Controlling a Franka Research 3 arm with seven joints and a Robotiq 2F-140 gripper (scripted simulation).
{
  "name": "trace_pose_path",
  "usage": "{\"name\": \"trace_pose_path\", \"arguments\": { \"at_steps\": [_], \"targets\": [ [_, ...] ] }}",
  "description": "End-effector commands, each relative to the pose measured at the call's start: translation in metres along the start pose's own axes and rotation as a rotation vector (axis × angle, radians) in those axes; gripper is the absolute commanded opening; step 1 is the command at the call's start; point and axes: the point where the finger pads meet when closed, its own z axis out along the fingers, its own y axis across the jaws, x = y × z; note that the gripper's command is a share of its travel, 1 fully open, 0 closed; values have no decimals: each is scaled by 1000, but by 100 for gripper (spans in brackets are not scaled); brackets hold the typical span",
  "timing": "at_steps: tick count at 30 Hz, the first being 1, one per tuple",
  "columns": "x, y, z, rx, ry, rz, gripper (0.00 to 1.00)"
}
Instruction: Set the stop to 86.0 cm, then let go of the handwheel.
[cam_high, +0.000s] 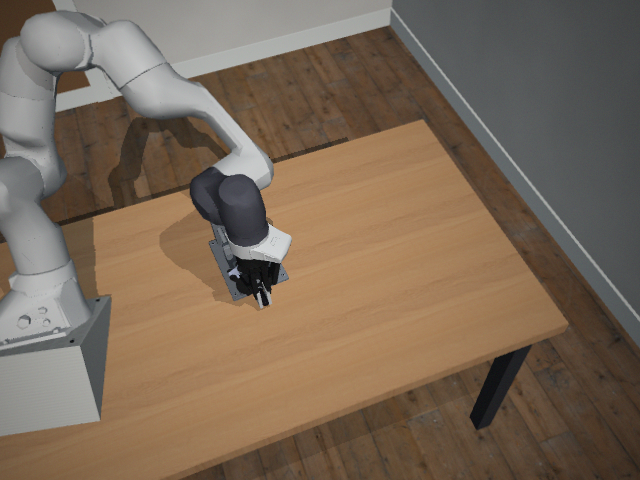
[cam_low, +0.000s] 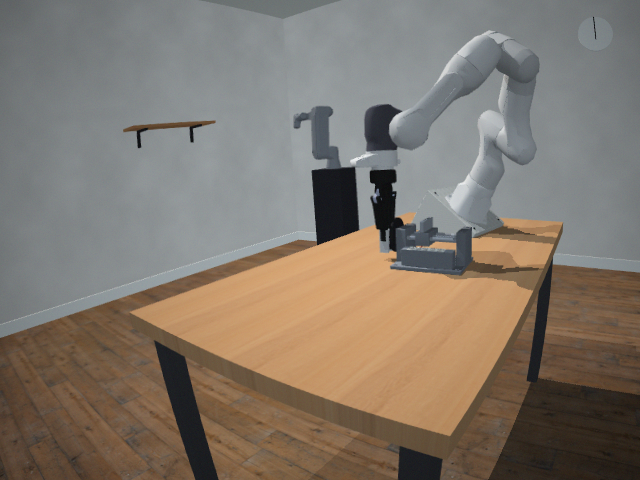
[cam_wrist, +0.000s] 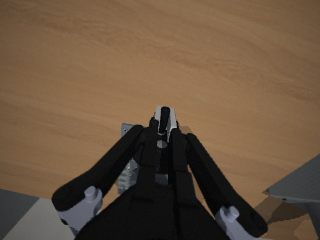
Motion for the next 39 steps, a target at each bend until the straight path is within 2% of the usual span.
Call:
{"name": "trace_pose_path", "arguments": {
  "at_steps": [1, 25, 26, 39],
  "targets": [
    [0, 4, 1, -4, -4, -1, 4],
    [0, 4, 1, -4, -4, -1, 4],
    [0, 4, 1, -4, -4, -1, 33],
    [0, 4, 1, -4, -4, -1, 33]
  ]
}}
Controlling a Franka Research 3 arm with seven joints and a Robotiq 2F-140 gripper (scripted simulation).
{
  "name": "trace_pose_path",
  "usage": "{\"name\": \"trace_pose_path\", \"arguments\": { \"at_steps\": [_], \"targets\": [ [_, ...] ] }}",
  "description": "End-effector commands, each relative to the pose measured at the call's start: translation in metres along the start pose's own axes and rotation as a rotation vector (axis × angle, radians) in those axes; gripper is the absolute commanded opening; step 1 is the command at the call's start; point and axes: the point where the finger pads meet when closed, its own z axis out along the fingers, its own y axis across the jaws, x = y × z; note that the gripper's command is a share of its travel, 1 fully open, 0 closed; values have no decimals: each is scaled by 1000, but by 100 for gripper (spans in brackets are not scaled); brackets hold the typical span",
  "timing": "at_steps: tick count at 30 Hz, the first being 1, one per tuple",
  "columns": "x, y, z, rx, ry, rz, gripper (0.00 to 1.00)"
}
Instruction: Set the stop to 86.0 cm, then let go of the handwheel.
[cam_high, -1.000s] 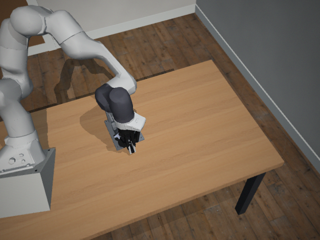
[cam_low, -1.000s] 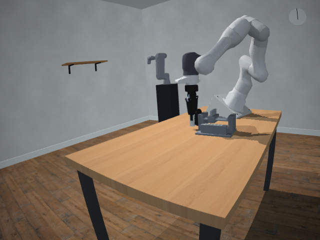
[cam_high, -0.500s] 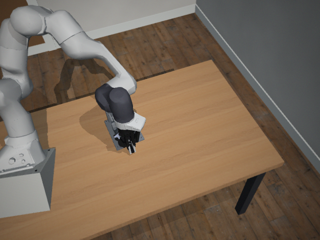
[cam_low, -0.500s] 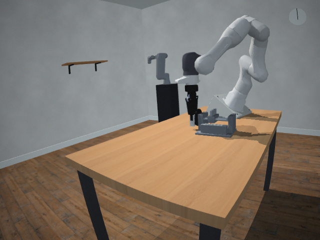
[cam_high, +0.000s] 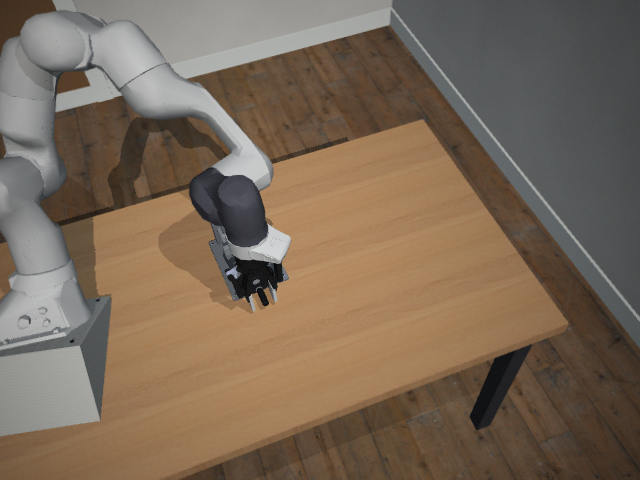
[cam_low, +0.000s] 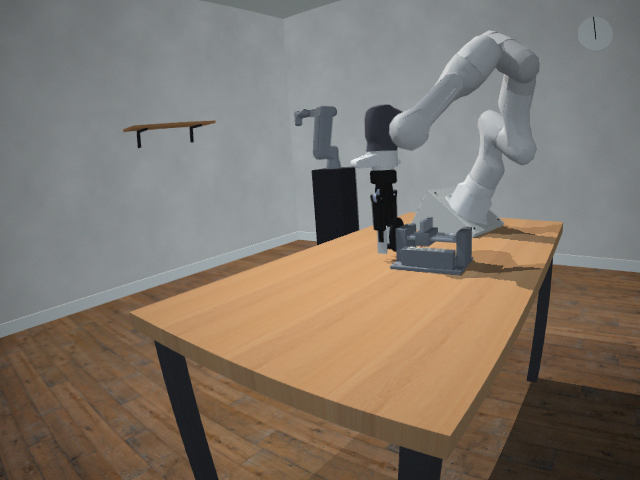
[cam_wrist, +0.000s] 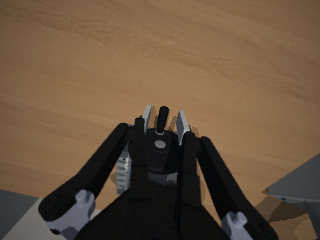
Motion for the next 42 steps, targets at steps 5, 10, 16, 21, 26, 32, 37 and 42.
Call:
{"name": "trace_pose_path", "arguments": {
  "at_steps": [5, 10, 16, 21, 26, 32, 37, 42],
  "targets": [
    [0, 2, 0, -1, -2, -1, 33],
    [0, 2, 0, -1, -2, -1, 33],
    [0, 2, -3, -1, -2, -1, 33],
    [0, 2, -61, -1, -2, -1, 33],
    [1, 2, -95, -1, -2, -1, 33],
    [1, 2, -100, -1, -2, -1, 33],
    [1, 2, -100, -1, -2, -1, 33],
    [1, 2, -100, -1, -2, -1, 33]
  ]
}}
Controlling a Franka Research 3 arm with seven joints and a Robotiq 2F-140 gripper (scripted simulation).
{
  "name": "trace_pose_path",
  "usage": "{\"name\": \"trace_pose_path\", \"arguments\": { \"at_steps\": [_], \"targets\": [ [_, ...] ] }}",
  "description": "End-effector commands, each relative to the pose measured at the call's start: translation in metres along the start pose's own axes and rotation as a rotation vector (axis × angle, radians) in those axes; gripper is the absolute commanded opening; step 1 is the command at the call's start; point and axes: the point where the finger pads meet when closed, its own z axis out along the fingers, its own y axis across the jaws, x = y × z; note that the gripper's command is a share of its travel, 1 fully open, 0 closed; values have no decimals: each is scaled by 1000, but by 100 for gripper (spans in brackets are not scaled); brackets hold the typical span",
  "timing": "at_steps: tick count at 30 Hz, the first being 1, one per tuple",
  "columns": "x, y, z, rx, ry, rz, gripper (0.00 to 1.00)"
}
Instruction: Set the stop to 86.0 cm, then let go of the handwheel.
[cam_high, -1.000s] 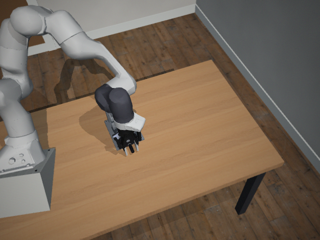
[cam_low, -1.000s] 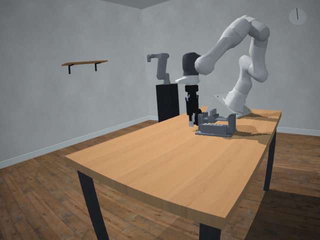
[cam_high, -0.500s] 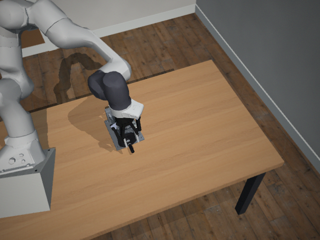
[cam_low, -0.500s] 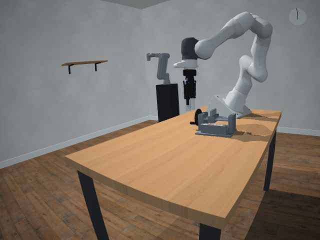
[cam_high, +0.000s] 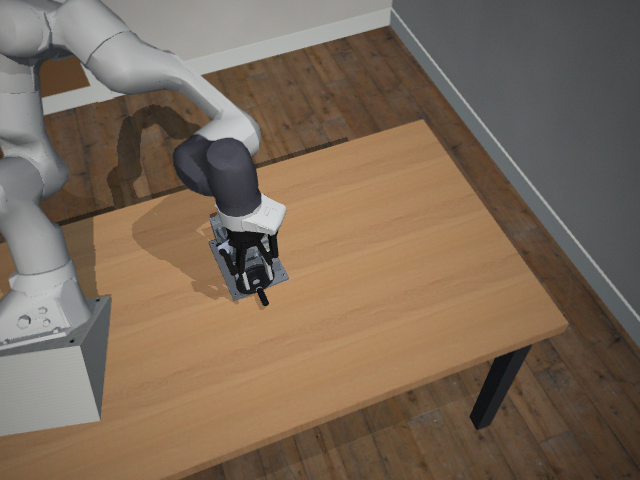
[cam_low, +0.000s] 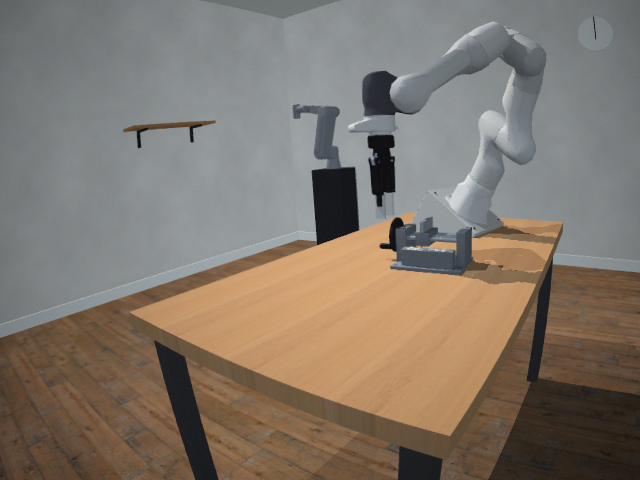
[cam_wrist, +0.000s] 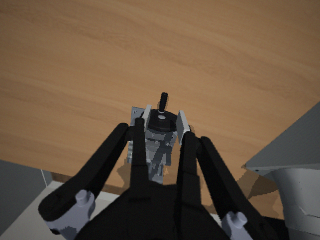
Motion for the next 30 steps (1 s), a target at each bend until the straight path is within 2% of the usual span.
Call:
{"name": "trace_pose_path", "arguments": {
  "at_steps": [1, 5, 11, 17, 24, 30],
  "targets": [
    [0, 1, 0, -5, -3, 14, 33],
    [0, 1, -2, -5, -4, 14, 33],
    [0, 1, -31, -5, -4, 14, 33],
    [-6, -3, -31, -5, -3, 14, 33],
    [-77, -56, -31, -5, -3, 14, 33],
    [-85, -62, -31, -5, -3, 14, 33]
  ]
}}
